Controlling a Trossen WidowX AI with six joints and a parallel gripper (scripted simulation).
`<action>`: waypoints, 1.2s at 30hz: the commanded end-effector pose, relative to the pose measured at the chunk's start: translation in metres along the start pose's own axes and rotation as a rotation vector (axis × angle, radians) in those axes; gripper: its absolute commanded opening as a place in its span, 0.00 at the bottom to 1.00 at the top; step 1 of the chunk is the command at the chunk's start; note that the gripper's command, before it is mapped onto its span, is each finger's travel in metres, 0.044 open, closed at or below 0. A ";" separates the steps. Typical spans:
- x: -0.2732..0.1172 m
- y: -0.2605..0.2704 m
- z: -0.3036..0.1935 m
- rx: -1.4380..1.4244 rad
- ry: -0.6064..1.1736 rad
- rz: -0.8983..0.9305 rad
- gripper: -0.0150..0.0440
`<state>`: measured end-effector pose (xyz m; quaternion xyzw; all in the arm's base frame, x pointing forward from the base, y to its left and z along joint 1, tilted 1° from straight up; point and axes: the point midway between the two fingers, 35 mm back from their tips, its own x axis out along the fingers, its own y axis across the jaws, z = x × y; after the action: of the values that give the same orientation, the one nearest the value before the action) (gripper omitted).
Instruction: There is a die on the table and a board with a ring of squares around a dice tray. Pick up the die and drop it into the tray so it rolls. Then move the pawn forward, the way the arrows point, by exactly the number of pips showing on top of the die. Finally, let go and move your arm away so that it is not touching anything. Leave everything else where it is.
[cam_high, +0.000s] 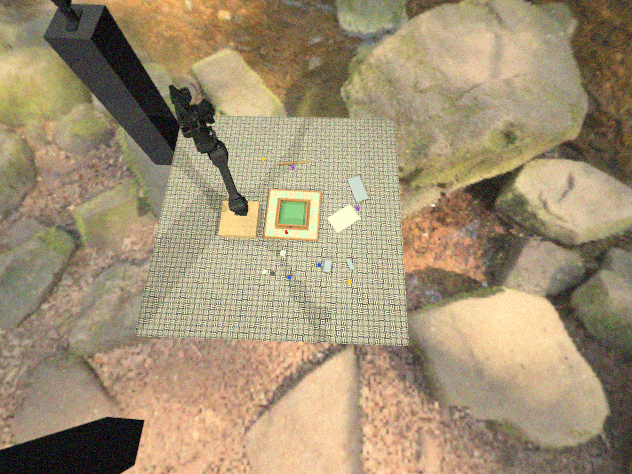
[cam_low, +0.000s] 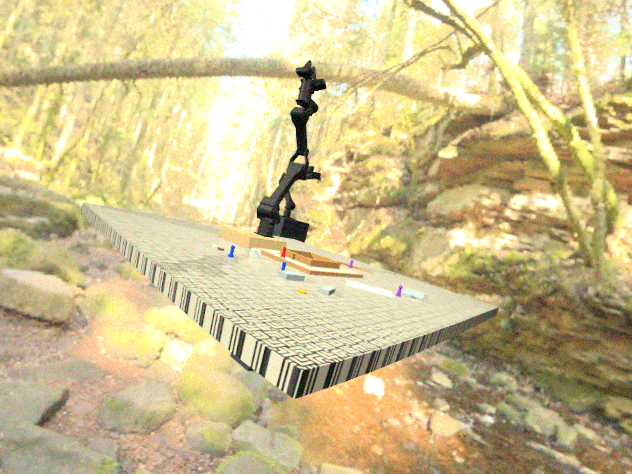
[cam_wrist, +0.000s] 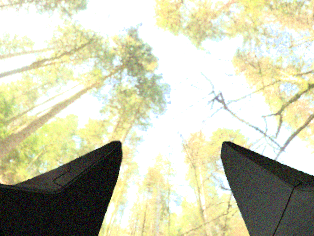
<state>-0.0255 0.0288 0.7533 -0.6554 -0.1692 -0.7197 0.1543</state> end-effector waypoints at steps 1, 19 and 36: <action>-0.008 0.076 -0.004 0.075 0.012 0.200 0.72; -0.159 0.343 0.022 0.363 0.141 1.054 0.72; -0.423 0.446 0.066 0.466 0.409 1.931 0.72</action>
<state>0.2558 -0.3403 0.4059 -0.3799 0.2796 -0.3760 0.7976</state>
